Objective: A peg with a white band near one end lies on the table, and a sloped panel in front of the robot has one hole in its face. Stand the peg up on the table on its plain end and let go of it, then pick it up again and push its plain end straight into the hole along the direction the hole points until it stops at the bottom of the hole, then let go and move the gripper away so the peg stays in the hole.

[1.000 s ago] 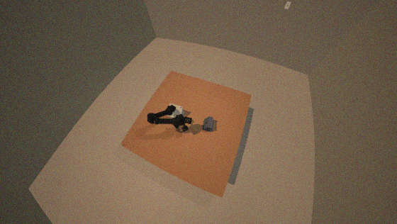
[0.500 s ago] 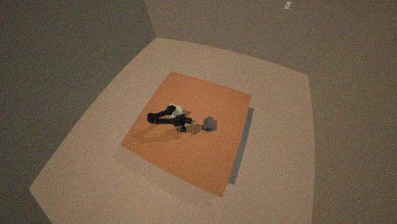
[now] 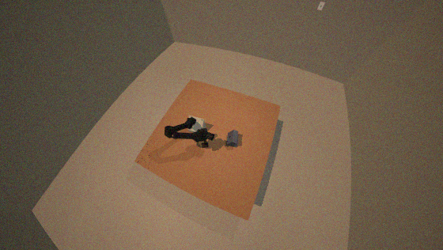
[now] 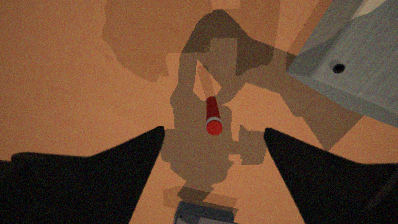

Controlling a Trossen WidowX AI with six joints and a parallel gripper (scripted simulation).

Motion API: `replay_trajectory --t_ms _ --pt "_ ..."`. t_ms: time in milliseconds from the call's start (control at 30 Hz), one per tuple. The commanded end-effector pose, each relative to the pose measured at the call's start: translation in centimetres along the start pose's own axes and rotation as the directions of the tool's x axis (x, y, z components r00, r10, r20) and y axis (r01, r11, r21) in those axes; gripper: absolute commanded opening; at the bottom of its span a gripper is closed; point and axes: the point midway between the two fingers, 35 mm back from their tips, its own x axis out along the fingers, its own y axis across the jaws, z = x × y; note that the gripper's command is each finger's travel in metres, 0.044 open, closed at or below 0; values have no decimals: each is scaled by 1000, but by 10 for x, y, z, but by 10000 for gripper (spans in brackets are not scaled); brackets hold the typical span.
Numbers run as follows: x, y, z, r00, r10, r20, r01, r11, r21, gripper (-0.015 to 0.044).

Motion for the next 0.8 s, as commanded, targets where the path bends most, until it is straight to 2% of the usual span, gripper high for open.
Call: replay_trajectory --t_ms 0,767 --pt "7 -1 0 1000 -4 1 4 1000 -5 440" --pt "42 0 3 1000 4 5 -4 1000 -6 440"
